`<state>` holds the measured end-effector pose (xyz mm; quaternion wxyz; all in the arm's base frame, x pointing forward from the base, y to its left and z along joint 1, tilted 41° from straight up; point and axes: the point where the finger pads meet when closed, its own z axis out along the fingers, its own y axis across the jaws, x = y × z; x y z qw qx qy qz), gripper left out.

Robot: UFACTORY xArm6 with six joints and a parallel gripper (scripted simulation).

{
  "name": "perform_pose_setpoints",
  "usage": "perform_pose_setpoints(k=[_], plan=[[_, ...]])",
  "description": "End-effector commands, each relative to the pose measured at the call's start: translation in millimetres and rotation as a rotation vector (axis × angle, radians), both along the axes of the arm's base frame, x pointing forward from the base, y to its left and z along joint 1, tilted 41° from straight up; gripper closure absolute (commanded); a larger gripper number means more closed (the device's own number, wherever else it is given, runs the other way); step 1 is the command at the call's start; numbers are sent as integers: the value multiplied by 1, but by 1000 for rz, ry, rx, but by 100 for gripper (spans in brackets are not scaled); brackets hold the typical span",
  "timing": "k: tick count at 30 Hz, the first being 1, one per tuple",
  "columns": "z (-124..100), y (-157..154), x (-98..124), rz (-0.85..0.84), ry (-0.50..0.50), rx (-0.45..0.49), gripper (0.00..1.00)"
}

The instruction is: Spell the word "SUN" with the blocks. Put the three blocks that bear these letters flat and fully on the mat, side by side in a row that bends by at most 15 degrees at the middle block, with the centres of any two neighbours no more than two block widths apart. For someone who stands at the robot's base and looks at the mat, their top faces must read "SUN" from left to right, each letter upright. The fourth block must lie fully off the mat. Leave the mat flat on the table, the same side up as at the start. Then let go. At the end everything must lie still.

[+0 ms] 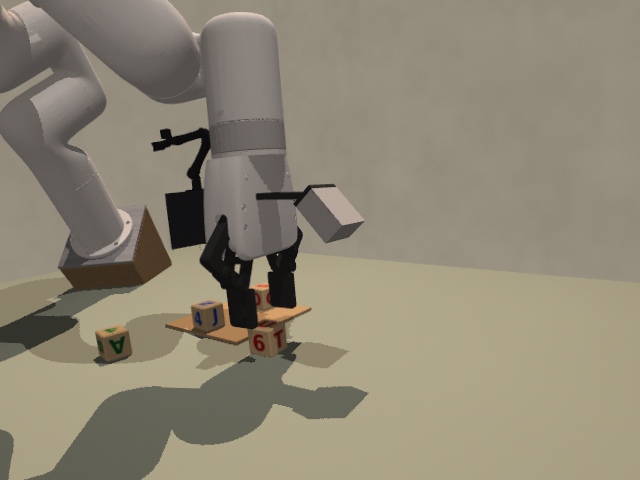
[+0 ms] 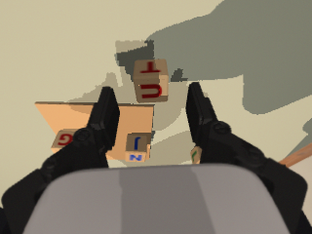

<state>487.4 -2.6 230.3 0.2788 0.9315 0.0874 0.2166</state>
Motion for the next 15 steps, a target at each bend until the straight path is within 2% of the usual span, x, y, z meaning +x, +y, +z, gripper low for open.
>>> perform_pose_setpoints(k=[1, 15], plan=[[0, 0, 1, 1, -3, 1, 31], [-16, -11, 11, 1, -3, 1, 31]])
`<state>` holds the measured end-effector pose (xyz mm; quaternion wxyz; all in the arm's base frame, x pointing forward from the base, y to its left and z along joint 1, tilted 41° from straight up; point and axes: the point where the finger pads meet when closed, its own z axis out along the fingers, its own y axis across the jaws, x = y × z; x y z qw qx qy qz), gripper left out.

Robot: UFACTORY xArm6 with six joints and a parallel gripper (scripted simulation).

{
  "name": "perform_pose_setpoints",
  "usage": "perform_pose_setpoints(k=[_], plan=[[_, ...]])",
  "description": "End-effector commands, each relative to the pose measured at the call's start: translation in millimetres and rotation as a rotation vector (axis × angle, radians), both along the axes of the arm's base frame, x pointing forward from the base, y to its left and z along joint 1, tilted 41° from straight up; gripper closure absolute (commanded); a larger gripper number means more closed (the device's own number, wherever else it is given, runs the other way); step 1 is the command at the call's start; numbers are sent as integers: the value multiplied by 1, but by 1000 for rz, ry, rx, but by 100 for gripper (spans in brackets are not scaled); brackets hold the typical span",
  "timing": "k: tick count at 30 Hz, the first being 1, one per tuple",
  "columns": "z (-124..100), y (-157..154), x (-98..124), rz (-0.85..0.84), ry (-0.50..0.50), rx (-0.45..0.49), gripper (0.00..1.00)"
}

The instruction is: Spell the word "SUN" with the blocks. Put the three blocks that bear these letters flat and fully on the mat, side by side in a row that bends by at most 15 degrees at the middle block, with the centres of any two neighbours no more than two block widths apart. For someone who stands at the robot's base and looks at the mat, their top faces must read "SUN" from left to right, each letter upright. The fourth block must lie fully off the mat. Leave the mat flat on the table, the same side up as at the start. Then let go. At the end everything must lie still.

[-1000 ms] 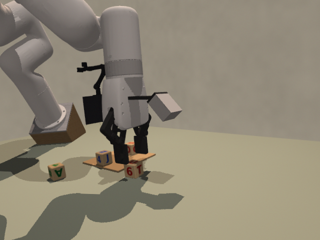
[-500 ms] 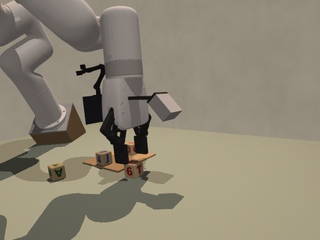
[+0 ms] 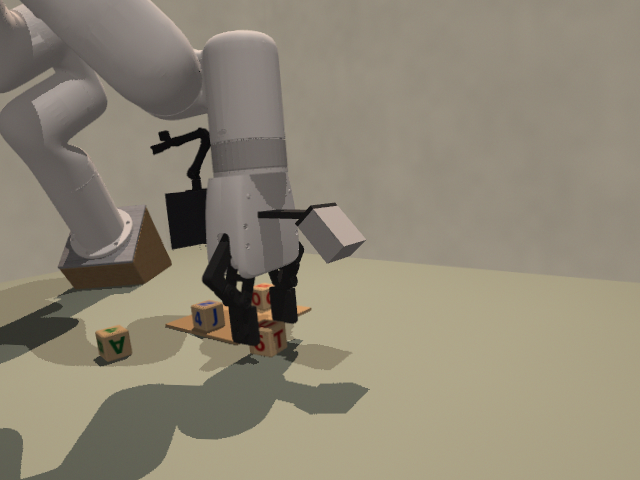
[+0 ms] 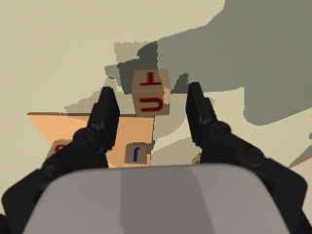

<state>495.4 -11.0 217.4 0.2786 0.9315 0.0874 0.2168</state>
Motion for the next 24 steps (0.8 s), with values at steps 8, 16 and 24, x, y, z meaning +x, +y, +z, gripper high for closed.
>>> perform_pose_setpoints(k=[8, 16, 24], plan=[[-11, -7, 8, 1, -3, 0, 31], [-11, -7, 8, 1, -3, 0, 31], [-11, -7, 8, 1, -3, 0, 31]])
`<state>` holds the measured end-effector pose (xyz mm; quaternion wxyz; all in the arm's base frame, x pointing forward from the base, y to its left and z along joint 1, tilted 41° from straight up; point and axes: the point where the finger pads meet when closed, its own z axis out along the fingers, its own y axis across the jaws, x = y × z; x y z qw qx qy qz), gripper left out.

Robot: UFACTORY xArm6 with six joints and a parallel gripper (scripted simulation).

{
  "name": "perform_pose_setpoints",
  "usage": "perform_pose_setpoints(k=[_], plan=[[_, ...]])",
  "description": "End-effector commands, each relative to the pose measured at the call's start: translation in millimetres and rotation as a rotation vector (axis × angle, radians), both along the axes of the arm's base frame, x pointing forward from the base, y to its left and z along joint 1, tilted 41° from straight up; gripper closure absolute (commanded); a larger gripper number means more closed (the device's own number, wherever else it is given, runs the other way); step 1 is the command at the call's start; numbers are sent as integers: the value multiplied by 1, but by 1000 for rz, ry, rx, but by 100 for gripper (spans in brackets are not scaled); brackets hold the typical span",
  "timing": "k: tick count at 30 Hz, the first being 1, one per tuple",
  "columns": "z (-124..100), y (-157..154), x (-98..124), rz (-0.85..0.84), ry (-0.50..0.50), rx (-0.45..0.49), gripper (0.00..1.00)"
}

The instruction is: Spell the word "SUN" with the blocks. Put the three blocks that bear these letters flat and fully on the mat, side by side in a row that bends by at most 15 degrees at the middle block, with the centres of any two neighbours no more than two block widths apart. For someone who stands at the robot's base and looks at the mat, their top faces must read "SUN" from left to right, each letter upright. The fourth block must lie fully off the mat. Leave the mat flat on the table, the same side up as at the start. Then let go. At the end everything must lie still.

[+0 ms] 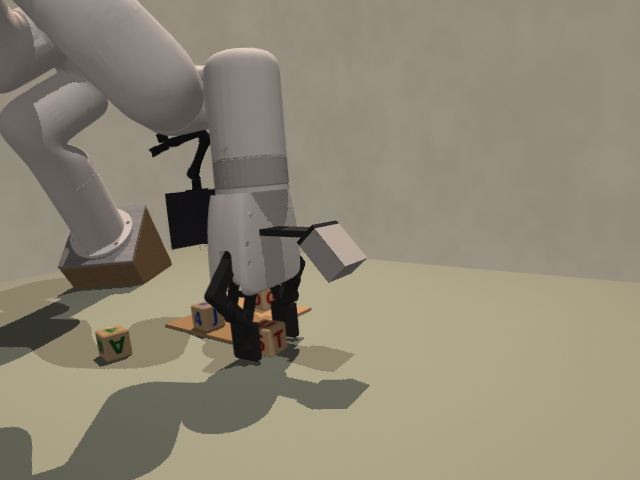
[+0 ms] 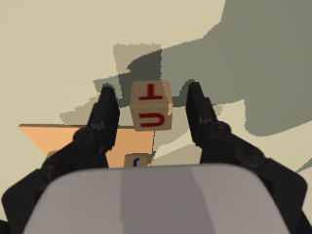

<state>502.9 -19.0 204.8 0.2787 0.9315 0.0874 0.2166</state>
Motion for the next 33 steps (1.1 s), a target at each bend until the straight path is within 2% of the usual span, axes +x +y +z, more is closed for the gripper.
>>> perform_pose_setpoints(k=[1, 24, 25, 33], plan=[[1, 1, 1, 1, -3, 1, 31], [1, 1, 1, 1, -3, 1, 31], [1, 1, 1, 1, -3, 1, 53], [1, 1, 1, 1, -3, 1, 53]])
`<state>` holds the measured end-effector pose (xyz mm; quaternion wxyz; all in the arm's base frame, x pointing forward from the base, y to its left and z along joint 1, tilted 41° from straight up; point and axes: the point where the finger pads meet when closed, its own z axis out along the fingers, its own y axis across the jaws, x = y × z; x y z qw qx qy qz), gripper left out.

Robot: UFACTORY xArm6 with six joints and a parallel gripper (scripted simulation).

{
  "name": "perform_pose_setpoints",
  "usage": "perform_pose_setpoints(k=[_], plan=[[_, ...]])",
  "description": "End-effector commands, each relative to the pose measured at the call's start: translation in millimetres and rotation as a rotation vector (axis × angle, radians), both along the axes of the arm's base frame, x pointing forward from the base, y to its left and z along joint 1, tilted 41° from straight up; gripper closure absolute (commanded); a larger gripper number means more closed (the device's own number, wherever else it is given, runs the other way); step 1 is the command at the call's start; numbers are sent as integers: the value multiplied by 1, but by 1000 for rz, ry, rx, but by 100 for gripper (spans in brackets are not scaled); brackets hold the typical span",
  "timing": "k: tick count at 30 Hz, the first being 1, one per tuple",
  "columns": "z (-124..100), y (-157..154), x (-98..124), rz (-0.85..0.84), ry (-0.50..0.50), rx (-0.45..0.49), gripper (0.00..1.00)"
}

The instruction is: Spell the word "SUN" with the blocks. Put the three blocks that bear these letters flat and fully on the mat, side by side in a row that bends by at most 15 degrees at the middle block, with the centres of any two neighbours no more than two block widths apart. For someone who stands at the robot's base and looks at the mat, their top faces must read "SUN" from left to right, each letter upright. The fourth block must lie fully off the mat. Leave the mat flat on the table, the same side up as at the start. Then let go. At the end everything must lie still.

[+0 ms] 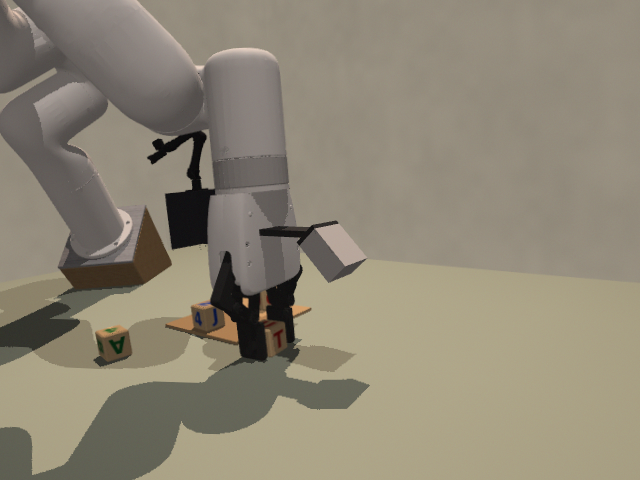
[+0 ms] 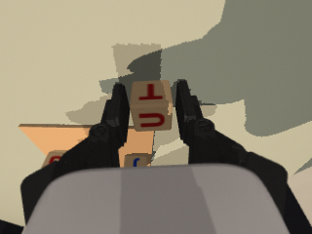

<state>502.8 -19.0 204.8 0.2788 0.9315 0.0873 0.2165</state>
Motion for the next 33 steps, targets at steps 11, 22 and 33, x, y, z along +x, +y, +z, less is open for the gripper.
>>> perform_pose_setpoints(k=[11, 22, 33], plan=[[1, 1, 1, 1, -3, 1, 73], [1, 1, 1, 1, -3, 1, 73], [1, 1, 1, 1, -3, 1, 73]])
